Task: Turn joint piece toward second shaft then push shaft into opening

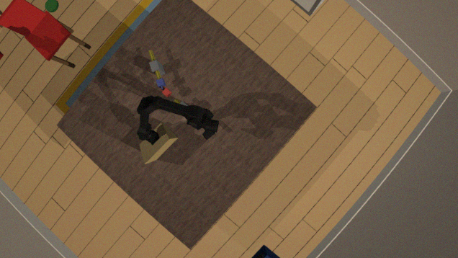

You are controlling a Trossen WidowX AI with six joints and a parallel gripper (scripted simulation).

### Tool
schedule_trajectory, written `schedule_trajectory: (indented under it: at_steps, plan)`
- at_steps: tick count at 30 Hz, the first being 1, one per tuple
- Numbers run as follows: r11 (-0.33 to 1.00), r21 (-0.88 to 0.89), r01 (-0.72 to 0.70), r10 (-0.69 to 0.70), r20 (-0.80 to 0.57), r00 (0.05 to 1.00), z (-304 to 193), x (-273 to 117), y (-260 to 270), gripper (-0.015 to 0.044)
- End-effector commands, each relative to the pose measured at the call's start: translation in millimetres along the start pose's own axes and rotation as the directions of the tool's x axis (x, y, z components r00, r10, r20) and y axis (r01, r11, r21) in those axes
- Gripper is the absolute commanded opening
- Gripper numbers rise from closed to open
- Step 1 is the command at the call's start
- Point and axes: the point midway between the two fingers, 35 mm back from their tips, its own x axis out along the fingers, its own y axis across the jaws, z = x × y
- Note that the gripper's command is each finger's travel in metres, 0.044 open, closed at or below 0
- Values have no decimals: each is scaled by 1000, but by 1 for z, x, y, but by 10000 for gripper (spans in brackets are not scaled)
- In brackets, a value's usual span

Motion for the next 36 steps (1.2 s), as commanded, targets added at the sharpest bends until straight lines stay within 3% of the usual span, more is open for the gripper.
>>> schedule_trajectory:
  at_steps: [1,9,22,36]
  plan:
    - [993,-114,15,-15,-4,1000,-2,2,-21,440]
    - [990,-141,20,-20,-3,1000,-2,4,-29,440]
    - [954,301,15,-18,10,1000,-1,24,-31,440]
    - [702,712,-6,-15,23,1000,-1,45,-32,440]
